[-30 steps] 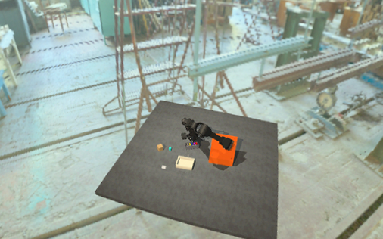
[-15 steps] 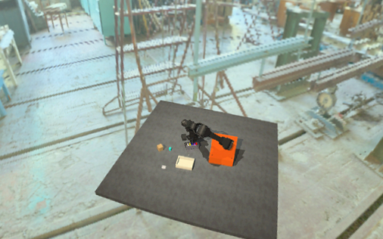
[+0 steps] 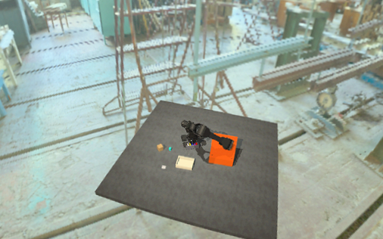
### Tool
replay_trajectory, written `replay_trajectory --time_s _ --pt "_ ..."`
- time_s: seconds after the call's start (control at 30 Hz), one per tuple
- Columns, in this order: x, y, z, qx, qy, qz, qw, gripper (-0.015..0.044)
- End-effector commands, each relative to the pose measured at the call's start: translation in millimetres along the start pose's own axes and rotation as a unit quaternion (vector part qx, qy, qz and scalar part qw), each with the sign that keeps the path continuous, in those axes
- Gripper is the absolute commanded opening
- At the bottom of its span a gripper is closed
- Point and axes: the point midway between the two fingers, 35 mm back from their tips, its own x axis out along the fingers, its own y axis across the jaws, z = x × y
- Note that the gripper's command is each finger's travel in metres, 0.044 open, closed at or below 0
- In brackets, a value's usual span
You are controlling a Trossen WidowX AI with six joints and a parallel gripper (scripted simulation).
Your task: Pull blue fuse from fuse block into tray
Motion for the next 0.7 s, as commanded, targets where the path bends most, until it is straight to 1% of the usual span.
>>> replay_trajectory --time_s 0.0,0.33,0.67 --pt "1.5 -0.2 -0.7 0.002 0.002 0.001 1.000 0.0070" --pt "0.4 -0.2 -0.2 0.000 0.000 0.000 1.000 0.0003" --pt "-2.2 -0.1 0.0 0.000 0.000 0.000 1.000 0.0000"
